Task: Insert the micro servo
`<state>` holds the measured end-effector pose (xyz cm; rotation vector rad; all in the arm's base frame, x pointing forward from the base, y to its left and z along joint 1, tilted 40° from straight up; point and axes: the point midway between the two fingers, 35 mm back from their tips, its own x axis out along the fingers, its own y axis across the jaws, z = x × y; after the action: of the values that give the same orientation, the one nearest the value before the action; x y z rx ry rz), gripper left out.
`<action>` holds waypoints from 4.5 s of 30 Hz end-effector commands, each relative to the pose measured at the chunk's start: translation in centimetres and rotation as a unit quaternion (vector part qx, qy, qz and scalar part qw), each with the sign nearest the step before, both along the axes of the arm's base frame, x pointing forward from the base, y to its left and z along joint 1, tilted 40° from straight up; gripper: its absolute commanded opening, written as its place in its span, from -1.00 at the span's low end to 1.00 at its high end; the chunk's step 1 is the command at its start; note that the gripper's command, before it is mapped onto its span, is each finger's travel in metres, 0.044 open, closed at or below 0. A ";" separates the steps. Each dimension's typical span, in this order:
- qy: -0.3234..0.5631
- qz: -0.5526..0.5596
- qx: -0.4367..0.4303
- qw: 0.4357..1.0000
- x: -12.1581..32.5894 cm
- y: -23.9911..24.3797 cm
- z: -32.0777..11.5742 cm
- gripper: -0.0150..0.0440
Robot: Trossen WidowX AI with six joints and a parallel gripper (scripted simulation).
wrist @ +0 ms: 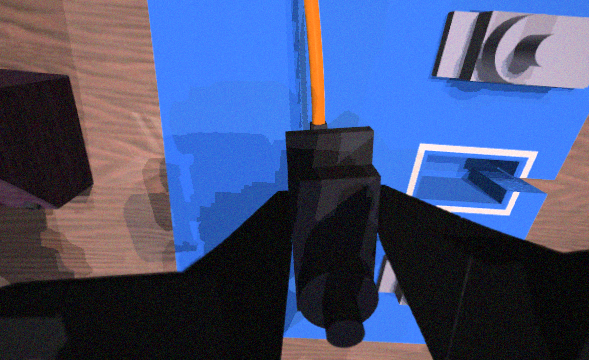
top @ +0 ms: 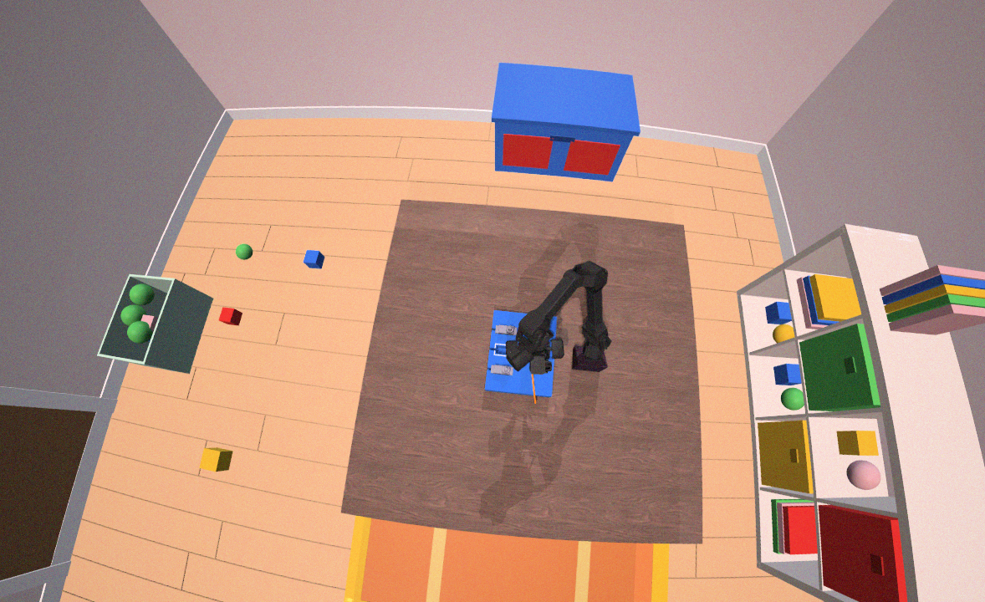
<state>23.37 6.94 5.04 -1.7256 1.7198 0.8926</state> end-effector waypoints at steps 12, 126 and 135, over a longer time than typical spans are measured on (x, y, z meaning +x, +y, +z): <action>-0.041 -0.041 -0.002 0.998 0.2 -1.5 1.5 -0.49; -0.487 -0.576 -0.021 0.656 11.3 -3.8 -0.1 -0.49; -0.487 -0.576 -0.021 0.656 11.2 -4.4 -0.8 -0.49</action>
<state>34.63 2.72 4.43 -0.4886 1.4978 -0.5960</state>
